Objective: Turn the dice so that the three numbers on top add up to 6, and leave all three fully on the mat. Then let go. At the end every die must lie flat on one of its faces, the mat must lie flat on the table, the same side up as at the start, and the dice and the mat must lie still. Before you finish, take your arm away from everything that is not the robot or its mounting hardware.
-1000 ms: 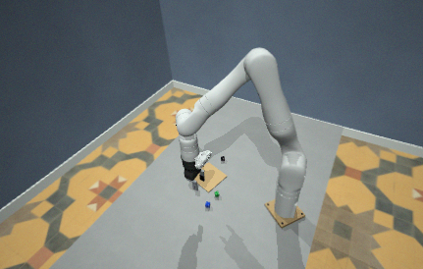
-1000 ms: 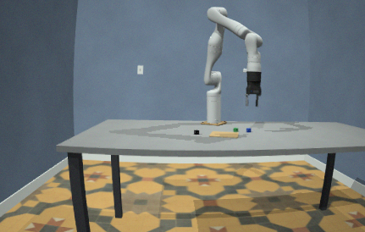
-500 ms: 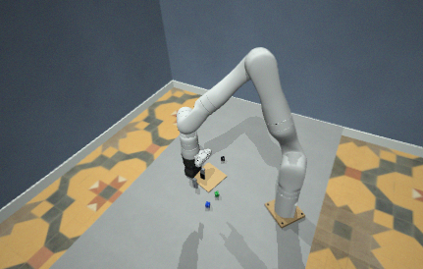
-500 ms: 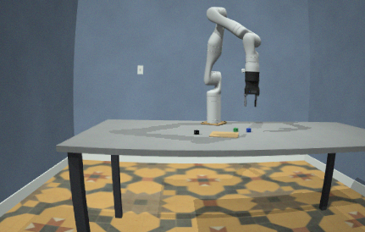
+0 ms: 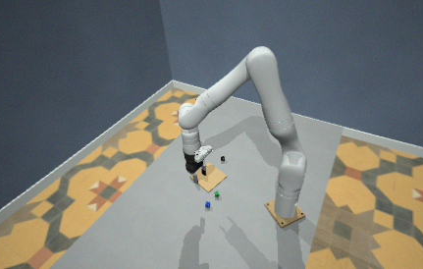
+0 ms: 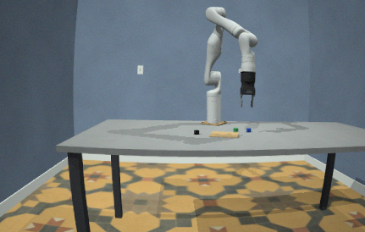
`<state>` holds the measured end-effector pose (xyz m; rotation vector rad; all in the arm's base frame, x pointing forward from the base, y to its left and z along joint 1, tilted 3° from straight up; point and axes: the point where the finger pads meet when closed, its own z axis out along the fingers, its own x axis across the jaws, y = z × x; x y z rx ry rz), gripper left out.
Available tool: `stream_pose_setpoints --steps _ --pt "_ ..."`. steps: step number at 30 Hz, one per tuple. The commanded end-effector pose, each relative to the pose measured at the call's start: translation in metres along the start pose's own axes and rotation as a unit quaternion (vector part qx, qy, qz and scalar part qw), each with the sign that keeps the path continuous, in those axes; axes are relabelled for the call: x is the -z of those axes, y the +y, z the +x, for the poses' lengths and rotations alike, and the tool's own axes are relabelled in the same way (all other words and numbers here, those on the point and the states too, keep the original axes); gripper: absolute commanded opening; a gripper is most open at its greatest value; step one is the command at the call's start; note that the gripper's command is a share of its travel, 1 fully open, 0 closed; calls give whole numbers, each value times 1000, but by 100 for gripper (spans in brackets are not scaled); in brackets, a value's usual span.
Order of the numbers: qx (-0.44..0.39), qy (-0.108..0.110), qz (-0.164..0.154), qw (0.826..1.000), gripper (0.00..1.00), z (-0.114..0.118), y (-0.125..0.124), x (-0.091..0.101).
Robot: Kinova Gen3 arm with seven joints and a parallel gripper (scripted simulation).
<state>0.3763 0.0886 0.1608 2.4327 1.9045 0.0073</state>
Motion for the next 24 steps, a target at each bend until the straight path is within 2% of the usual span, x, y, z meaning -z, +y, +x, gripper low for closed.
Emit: stream_pose_setpoints --steps 1,3,4,10,11,18,19,24 --pt "-5 0 -1 1000 100 -3 2 1" --pt "-5 0 -1 1000 100 -3 2 1" --pt "-36 1 0 999 100 -16 10 0" --pt "-36 1 0 999 100 -16 10 0" --pt "-71 1 1 997 100 -32 18 -2" --pt "-71 1 1 997 100 -32 18 -2" --pt "-110 1 2 994 100 -50 26 -3" --pt "-110 1 2 994 100 -50 26 -3"
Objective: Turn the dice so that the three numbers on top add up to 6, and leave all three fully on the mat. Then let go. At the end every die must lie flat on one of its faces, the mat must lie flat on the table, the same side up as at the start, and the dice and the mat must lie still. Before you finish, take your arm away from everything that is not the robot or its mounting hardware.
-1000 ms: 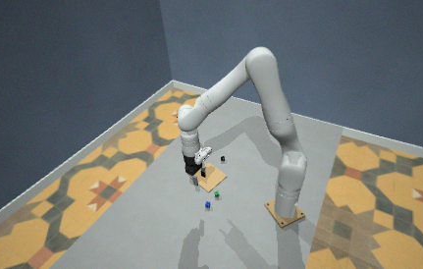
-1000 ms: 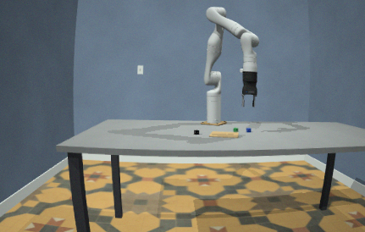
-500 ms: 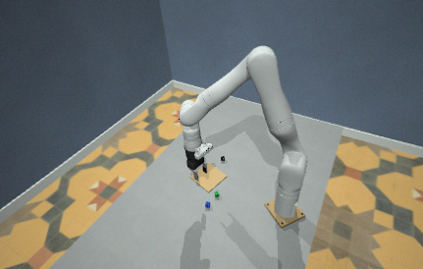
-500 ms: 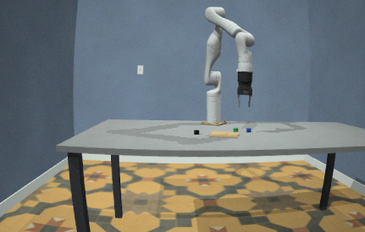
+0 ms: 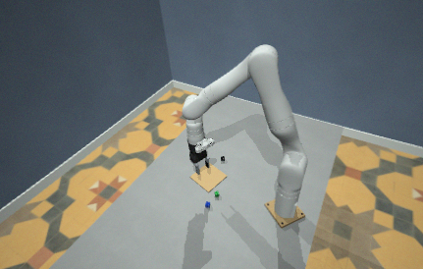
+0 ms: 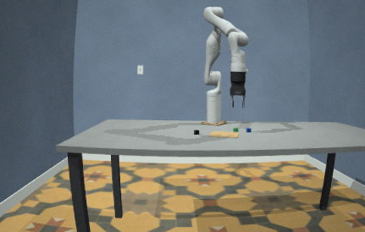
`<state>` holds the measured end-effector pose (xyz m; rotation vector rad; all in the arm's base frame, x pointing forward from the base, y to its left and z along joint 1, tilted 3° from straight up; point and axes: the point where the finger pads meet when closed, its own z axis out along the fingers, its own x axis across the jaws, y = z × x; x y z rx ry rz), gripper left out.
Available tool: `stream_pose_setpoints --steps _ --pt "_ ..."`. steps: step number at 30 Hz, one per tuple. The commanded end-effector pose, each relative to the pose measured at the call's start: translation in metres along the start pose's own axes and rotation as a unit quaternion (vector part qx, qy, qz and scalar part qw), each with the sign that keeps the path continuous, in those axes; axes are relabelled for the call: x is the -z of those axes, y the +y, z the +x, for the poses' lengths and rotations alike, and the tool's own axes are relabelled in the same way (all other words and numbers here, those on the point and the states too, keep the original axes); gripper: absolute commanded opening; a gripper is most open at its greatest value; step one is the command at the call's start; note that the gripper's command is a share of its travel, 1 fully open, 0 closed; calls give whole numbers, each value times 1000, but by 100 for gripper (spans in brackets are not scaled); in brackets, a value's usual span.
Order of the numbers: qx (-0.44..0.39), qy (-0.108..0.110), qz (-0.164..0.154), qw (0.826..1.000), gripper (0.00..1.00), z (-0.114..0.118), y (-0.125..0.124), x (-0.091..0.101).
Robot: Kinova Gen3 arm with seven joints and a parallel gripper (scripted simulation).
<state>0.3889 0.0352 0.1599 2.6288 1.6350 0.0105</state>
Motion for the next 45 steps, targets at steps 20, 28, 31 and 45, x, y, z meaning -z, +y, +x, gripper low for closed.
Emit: stream_pose_setpoints --steps 20,28,31,45 --pt "-130 2 1 991 100 -57 36 -2" --pt "-173 2 0 985 100 -77 45 -3" --pt "-173 2 0 985 100 -77 45 -3" --pt "-252 3 -1 968 100 -117 61 -4"
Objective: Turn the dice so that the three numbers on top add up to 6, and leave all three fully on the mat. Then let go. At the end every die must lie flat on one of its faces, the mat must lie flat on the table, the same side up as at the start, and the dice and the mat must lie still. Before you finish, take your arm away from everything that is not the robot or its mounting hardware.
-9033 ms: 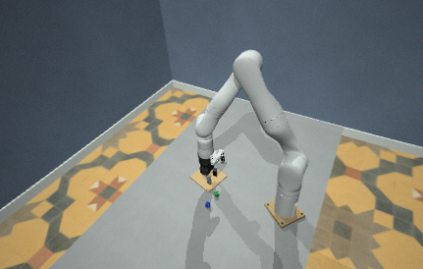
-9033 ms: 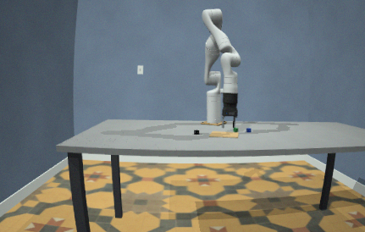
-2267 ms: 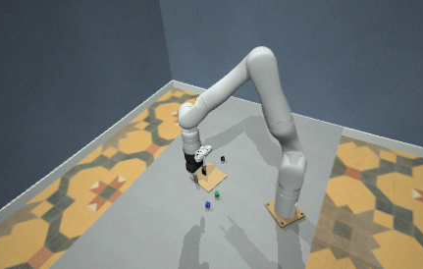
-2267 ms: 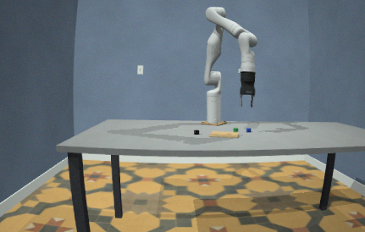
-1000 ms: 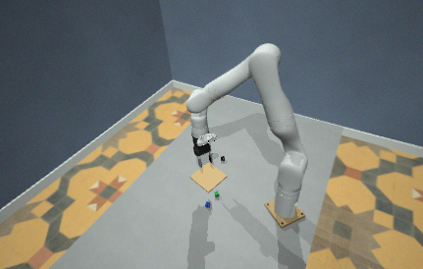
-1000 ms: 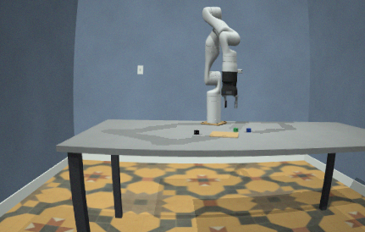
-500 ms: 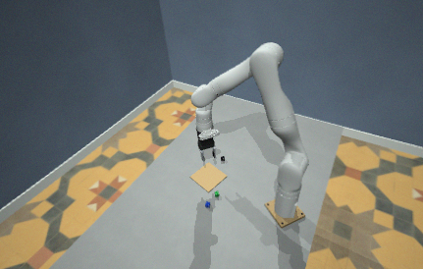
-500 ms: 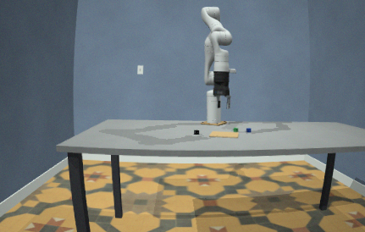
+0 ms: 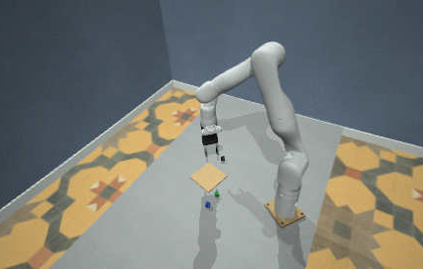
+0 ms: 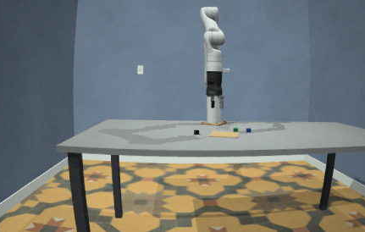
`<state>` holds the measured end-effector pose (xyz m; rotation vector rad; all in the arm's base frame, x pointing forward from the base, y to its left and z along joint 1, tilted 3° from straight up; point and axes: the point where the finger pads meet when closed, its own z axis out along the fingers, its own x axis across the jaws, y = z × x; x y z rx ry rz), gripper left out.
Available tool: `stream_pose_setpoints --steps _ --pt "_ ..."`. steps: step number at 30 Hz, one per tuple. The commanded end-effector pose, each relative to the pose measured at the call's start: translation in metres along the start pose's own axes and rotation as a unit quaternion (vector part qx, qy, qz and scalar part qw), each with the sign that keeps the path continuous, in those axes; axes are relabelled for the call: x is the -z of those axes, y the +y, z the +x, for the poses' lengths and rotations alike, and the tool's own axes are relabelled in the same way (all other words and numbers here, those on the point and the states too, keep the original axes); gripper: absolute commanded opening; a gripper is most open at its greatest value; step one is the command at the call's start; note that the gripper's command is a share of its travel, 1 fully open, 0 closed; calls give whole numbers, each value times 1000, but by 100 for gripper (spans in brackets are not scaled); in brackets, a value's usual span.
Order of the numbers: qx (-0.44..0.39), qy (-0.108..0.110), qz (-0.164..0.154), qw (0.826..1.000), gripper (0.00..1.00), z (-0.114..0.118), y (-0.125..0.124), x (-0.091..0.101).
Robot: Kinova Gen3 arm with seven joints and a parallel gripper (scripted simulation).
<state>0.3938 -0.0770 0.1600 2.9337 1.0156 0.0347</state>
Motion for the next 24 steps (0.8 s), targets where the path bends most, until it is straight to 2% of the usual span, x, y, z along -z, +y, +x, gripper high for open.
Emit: stream_pose_setpoints --steps 1,7,8,16,17,23,24 --pt "-31 0 -2 1000 100 -14 14 0" --pt "-31 0 -2 1000 100 -14 14 0" --pt "-66 0 -3 998 100 -27 27 0" --pt "-66 0 -3 998 100 -27 27 0" --pt "-97 1 -4 995 100 -40 38 0" --pt "-97 1 -4 995 100 -40 38 0" --pt "-122 1 -5 992 100 -51 46 0"
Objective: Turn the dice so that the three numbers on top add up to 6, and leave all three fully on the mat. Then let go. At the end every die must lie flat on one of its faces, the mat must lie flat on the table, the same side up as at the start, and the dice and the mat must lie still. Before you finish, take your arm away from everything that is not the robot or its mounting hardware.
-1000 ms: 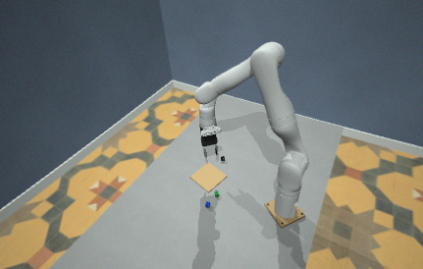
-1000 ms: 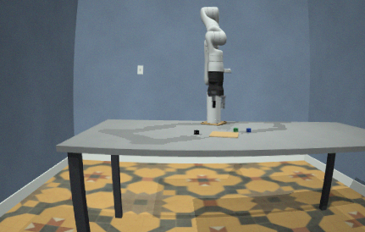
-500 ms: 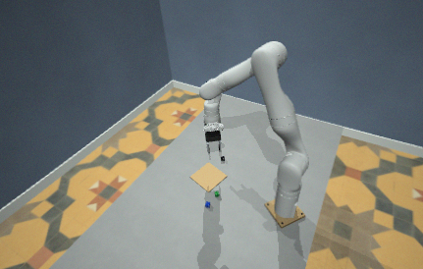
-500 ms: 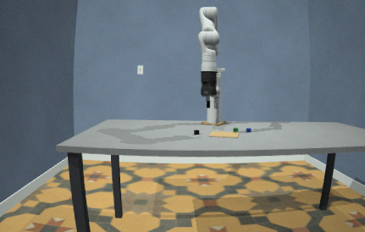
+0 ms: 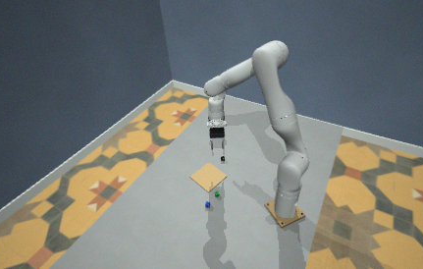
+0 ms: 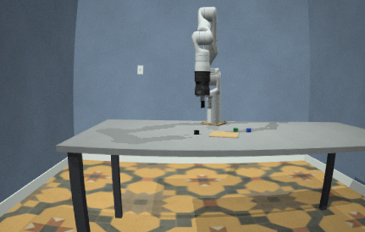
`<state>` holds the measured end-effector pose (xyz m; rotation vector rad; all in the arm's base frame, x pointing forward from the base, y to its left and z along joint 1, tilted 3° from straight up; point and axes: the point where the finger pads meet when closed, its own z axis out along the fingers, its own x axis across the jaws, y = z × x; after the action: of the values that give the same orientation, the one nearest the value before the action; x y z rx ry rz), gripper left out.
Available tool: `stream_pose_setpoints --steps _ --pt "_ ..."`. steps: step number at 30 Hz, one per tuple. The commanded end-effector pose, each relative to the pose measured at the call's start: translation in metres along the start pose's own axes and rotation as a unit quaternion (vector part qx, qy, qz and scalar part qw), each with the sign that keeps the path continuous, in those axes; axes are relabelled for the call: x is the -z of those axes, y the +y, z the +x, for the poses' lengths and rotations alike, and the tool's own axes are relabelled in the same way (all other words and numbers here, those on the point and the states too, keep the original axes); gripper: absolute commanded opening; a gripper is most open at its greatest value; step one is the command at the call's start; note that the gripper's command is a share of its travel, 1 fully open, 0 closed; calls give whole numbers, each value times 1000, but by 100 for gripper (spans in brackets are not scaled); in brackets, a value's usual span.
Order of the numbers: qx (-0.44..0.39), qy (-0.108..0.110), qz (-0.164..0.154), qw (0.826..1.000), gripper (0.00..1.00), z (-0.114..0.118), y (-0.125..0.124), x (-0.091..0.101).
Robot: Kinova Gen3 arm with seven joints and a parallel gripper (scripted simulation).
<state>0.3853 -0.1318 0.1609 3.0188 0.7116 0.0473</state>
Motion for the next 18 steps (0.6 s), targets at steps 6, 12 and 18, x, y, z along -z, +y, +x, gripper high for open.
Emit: stream_pose_setpoints --steps 6,12,18 --pt "-21 0 -2 1000 100 -8 10 1" --pt "-41 1 -3 999 100 -16 19 1" --pt "-57 1 -4 998 100 -22 25 1"
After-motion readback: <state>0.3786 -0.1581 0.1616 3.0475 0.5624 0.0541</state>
